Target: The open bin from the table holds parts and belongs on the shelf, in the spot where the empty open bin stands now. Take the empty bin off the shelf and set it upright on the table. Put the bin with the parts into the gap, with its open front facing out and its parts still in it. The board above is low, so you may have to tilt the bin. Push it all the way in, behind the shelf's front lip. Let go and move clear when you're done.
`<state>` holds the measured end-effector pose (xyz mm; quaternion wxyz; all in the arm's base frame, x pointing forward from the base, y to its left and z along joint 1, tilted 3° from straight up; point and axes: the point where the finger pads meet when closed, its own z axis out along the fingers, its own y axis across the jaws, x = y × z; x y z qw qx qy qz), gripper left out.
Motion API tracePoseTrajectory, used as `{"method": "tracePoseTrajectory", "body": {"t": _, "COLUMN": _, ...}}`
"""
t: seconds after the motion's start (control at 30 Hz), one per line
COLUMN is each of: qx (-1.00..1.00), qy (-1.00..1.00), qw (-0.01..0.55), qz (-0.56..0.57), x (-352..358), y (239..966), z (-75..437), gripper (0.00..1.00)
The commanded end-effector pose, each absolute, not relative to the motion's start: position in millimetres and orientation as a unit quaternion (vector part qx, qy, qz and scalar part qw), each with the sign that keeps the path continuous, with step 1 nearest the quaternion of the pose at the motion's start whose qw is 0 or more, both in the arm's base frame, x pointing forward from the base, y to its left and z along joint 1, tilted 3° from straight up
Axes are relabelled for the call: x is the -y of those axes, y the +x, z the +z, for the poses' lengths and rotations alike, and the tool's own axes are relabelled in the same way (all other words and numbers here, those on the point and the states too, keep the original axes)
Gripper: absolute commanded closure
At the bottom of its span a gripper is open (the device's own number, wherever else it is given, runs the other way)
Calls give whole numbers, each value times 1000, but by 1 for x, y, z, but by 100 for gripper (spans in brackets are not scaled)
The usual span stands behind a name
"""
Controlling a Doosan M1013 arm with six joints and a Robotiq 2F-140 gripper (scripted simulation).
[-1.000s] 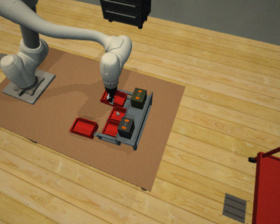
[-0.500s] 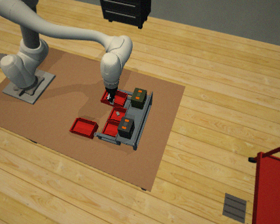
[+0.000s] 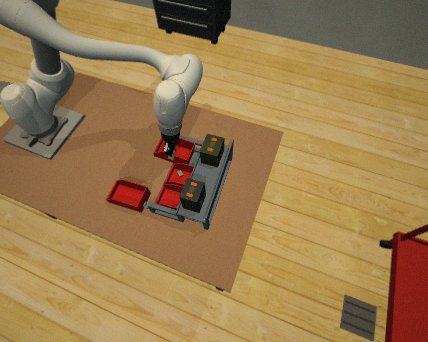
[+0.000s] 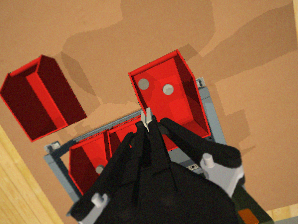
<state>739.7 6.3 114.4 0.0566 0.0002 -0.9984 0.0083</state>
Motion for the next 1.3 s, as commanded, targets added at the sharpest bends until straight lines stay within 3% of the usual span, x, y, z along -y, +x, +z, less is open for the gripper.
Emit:
{"method": "tracePoseTrajectory", "body": {"t": 0.0, "qx": 998, "qy": 2, "qw": 58, "qz": 11, "x": -7, "y": 740, "z": 115, "gripper": 90}}
{"method": "tracePoseTrajectory", "body": {"t": 1.27, "qx": 998, "qy": 2, "qw": 57, "qz": 11, "x": -8, "y": 741, "z": 103, "gripper": 90}}
